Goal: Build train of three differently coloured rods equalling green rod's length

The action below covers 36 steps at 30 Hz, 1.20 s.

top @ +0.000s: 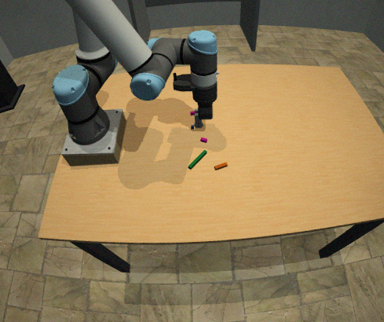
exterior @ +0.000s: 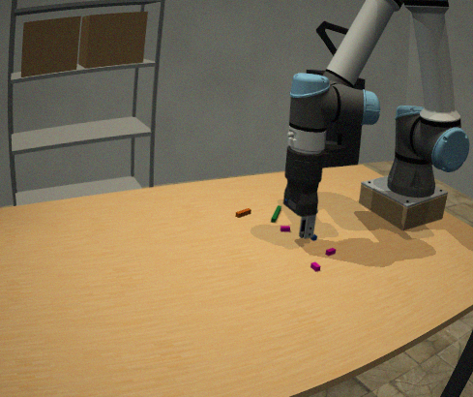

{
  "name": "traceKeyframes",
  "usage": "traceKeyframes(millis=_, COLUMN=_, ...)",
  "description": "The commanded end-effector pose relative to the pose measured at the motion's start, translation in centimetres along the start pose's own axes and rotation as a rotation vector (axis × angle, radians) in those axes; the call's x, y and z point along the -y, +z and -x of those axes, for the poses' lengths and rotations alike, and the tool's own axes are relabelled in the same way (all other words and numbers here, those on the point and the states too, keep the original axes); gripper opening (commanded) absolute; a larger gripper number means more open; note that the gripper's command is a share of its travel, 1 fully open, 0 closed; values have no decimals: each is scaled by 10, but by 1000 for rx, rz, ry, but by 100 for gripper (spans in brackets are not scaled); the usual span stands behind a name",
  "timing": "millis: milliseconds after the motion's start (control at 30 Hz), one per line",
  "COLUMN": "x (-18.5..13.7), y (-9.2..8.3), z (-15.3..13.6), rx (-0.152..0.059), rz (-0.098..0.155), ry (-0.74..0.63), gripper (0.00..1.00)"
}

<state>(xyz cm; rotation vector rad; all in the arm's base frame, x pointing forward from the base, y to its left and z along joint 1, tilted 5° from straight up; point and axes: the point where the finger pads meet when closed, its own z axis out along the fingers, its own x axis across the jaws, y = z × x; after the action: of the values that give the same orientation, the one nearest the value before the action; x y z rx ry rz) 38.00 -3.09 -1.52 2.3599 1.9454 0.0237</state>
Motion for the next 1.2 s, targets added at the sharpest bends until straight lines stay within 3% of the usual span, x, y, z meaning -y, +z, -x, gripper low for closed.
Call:
traceKeyframes(millis=0, x=0, y=0, z=0, rx=0, rz=1, ry=0, gripper=24)
traceKeyframes(millis=1167, x=0, y=12, z=0, rx=0, rz=1, ry=0, gripper=24)
